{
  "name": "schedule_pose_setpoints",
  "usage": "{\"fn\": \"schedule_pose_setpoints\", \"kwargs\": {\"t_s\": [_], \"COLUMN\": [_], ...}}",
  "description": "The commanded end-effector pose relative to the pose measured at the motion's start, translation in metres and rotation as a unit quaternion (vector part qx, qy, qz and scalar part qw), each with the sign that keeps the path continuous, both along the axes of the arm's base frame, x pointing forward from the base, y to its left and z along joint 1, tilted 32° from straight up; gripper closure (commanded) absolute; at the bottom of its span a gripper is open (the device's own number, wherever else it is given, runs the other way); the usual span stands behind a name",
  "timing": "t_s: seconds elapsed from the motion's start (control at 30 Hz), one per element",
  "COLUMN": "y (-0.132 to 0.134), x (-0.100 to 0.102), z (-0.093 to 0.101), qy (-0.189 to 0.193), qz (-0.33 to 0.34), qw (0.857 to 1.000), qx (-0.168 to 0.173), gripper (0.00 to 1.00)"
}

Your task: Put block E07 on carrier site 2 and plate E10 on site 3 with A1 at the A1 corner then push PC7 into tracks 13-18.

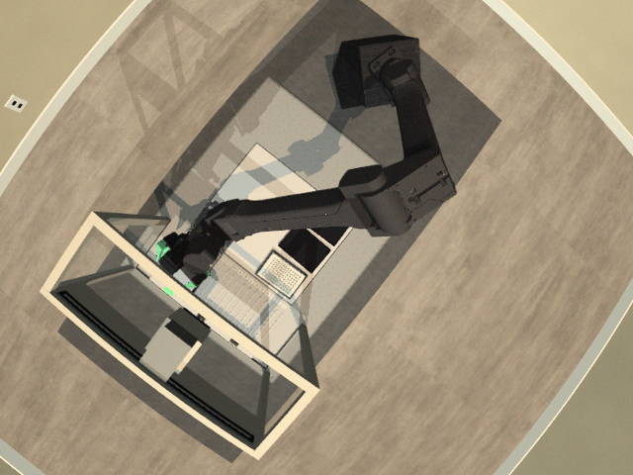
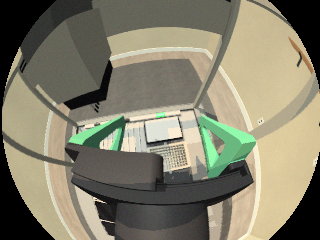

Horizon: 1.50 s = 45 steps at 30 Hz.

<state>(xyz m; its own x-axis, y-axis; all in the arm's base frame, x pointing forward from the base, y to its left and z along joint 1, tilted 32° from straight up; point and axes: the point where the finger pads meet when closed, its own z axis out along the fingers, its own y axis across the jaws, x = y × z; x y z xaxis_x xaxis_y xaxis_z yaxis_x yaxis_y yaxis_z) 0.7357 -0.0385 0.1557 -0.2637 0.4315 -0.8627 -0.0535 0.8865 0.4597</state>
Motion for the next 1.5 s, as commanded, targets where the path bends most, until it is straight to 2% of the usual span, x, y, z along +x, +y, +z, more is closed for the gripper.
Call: {"fn": "schedule_pose_setpoints", "kwargs": {"t_s": [0.0,0.17,0.2,1.47], "y": [0.006,-0.011,-0.006,-0.006], "x": [0.023,0.029,0.023,0.023], "z": [0.027,0.030,0.038,0.038], "qy": [-0.021,-0.022,-0.030,-0.030], "qz": [0.002,-0.010,-0.005,-0.005], "qw": [1.000,1.000,1.000,1.000], "qx": [0.005,0.005,-0.001,-0.001], "gripper": [0.00,0.00,0.00,0.00]}}
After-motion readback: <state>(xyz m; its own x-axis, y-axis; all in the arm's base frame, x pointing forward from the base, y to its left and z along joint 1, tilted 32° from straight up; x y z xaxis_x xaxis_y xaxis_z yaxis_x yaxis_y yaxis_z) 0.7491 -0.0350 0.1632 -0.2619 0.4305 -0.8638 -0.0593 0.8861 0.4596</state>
